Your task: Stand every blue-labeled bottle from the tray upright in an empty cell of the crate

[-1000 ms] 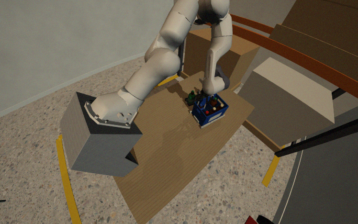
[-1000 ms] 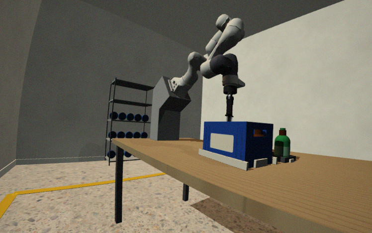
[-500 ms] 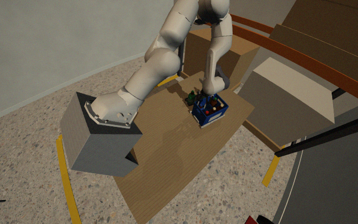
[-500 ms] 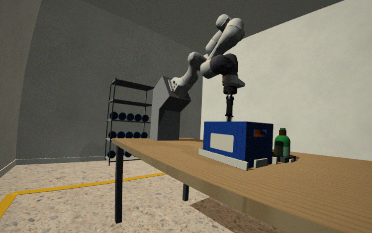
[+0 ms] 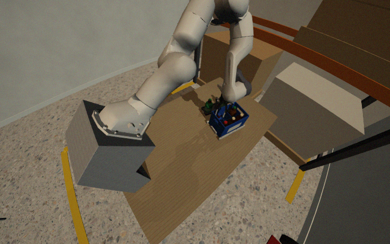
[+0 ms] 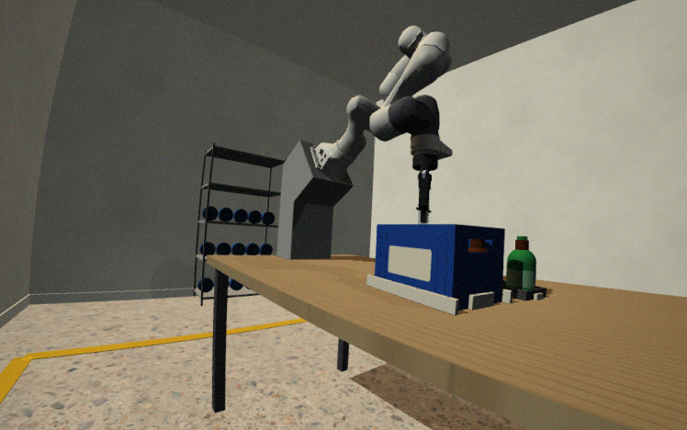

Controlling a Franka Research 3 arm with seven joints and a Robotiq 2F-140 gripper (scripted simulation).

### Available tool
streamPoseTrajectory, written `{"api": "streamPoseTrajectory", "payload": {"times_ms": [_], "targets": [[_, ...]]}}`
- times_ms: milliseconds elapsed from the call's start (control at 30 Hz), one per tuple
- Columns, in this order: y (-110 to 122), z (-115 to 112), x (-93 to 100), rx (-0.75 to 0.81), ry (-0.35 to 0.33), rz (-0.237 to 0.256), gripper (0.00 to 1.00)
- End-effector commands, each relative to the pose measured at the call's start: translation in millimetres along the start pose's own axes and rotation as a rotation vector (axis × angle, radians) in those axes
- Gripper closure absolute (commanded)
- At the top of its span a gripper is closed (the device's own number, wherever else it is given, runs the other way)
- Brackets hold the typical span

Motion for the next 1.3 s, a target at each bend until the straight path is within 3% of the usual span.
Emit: {"api": "streamPoseTrajectory", "payload": {"times_ms": [0, 867, 1267], "targets": [[-1, 0, 3.7, -0.019, -0.003, 0.007, 0.62], [-1, 0, 59.4, -0.019, -0.003, 0.007, 0.62], [-1, 0, 70.9, -0.019, -0.003, 0.007, 0.62]]}}
Point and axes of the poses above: the point where the finger pads meet when closed, its own x axis back along the fingers, its own y axis across the jaws, z = x × y, the point moved 10 cm from there along x, back along the fingers, and after that the axes turned 9 degrees about -x, right-handed, at the moved point
